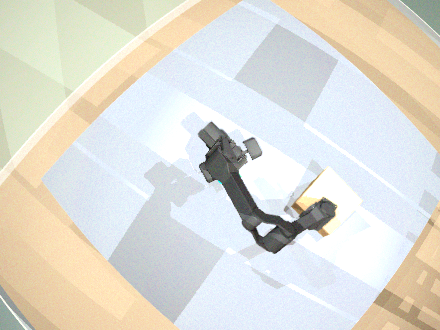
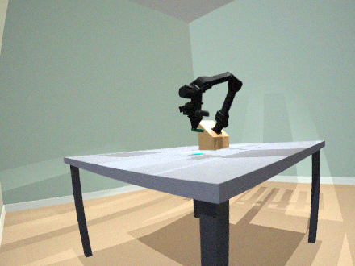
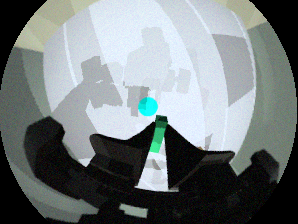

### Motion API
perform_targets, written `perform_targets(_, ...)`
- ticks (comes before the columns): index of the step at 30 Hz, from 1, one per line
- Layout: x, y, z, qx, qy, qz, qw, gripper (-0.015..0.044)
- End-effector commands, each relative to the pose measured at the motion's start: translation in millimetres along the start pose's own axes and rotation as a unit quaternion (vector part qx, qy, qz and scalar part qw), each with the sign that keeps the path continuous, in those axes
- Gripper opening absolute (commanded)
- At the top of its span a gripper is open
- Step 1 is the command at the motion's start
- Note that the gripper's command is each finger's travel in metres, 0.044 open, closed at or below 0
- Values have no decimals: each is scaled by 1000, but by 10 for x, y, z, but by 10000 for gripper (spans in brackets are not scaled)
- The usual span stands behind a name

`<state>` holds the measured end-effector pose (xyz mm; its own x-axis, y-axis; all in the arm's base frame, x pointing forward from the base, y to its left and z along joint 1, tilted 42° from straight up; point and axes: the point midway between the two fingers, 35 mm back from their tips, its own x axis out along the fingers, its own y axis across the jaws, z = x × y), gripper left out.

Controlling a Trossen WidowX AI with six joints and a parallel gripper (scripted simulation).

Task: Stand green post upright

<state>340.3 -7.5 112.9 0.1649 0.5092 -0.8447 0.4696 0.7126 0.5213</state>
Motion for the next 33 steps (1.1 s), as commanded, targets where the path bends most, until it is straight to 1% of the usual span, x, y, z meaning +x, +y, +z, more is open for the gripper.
perform_targets(1,38,-24,-7,-1,-9,-12,1000,23)
perform_targets(33,214,-71,24,-24,-92,-78,992,23)
